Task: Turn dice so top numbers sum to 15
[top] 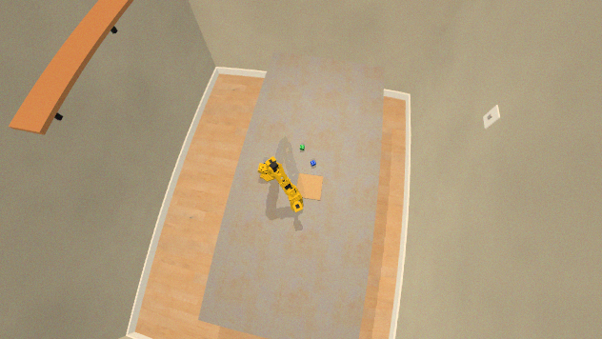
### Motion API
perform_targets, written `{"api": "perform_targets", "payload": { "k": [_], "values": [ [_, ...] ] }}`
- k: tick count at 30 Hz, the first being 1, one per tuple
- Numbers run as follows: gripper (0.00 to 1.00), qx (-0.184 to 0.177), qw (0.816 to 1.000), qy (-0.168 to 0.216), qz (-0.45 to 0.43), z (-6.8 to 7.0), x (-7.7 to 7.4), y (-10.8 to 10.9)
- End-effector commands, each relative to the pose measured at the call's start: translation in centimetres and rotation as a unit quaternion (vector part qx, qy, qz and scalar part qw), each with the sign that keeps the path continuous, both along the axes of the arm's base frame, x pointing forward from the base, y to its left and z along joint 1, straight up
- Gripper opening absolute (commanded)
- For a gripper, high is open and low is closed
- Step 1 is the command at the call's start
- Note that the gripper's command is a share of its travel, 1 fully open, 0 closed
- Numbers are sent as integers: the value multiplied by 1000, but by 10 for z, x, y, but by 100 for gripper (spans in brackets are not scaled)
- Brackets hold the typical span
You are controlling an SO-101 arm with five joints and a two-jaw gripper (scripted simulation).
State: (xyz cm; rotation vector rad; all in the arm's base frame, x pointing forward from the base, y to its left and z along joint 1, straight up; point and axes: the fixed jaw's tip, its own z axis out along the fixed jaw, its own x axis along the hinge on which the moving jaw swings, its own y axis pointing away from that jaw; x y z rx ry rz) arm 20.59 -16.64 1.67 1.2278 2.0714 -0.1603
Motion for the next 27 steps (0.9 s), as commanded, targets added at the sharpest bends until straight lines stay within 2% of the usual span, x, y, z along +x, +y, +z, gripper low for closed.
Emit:
{"api": "perform_targets", "payload": {
  "k": [1,9,14,27],
  "values": [
    [32,65,991,109,52,31,-10,12],
    [31,72,987,129,65,37,-14,15],
    [31,84,981,156,78,40,-15,17],
    [31,105,969,198,101,41,-16,18]
  ]
}}
